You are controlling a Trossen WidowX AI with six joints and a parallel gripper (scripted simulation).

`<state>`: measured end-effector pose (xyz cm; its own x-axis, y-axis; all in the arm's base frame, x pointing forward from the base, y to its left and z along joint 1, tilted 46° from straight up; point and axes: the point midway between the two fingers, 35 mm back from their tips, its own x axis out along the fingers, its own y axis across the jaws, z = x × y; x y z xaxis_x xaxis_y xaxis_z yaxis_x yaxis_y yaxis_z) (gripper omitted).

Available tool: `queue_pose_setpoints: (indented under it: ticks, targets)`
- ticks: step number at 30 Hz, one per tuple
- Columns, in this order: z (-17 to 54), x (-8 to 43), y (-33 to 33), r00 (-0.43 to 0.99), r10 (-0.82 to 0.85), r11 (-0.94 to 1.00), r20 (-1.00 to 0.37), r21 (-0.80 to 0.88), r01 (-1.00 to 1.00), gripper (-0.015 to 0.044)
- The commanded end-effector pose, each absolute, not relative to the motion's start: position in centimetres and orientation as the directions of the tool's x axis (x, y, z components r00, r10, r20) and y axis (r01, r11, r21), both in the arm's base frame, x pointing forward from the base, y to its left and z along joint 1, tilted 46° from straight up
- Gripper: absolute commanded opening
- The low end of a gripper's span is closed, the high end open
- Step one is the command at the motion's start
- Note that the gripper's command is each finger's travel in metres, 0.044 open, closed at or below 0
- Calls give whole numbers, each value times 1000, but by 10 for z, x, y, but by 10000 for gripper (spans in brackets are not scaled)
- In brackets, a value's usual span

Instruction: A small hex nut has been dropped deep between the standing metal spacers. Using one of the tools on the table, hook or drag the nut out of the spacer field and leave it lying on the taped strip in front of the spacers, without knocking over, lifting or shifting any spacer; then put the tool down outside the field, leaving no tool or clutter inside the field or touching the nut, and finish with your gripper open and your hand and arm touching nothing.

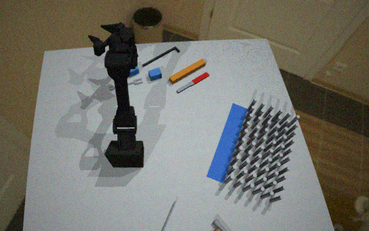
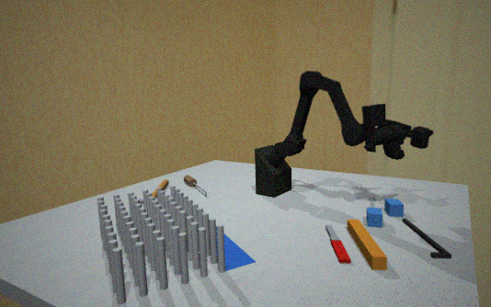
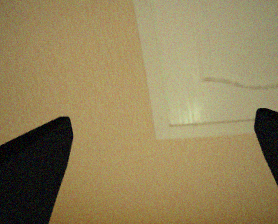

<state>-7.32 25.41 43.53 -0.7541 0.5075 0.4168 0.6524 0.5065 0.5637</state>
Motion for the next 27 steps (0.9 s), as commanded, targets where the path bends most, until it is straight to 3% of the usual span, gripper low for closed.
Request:
queue_pose_setpoints:
  ticks: [1,5,15,22,27]
  targets:
    - [435,-72,255,-752,511,508,417,559,655,426]
    - [430,-49,270,-694,584,529,421,452,719,440]
    - [402,86,308,-297,852,388,431,-140,911,440]
    - [381,159,303,-62,909,255,413,-432,865,440]
    - [353,230,282,169,912,160,373,-703,692,440]
